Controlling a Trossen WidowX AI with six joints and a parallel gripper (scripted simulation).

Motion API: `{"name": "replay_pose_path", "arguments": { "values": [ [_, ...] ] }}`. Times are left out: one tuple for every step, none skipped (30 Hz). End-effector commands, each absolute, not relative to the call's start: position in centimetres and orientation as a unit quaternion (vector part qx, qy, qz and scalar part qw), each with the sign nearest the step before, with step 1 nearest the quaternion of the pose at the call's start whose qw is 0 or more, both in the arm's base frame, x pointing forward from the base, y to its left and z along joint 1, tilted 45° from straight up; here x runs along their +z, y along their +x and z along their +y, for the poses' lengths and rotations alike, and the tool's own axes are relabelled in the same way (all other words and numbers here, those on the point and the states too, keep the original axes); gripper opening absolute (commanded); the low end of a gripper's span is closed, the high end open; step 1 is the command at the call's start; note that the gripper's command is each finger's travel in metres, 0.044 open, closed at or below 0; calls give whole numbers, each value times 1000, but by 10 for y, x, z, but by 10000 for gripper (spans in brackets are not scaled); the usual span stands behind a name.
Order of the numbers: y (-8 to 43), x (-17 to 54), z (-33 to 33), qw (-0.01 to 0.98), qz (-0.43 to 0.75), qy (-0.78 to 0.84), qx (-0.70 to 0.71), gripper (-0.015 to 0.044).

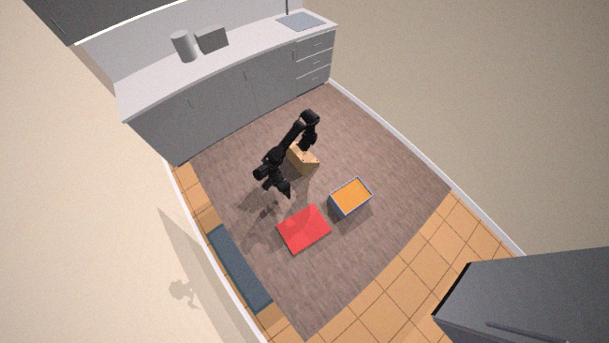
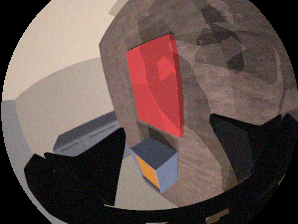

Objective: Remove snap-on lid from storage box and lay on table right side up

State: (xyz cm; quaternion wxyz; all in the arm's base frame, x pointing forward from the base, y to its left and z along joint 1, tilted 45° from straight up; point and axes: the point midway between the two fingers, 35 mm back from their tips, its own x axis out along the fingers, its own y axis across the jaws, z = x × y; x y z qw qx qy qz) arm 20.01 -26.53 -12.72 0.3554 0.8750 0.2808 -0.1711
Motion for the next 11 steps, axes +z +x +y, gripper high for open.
{"name": "replay_pose_path", "arguments": {
  "values": [
    [200, -127, -265, 358, 281, 874, -172, 440],
    [200, -127, -265, 358, 281, 874, -172, 440],
    [200, -127, -265, 358, 281, 874, -172, 440],
    [200, -127, -265, 358, 281, 874, -172, 440],
    [200, -127, -265, 358, 281, 874, -172, 440],
    [200, -127, -265, 358, 281, 874, -172, 440],
    [200, -127, -265, 358, 281, 874, -172, 440],
    [200, -127, -265, 358, 281, 874, -172, 440],
    [200, -127, -265, 358, 281, 874, -172, 414],
    [200, -127, -265, 358, 281, 874, -172, 387],
    [200, -127, -265, 358, 281, 874, -172, 361]
  ]
}}
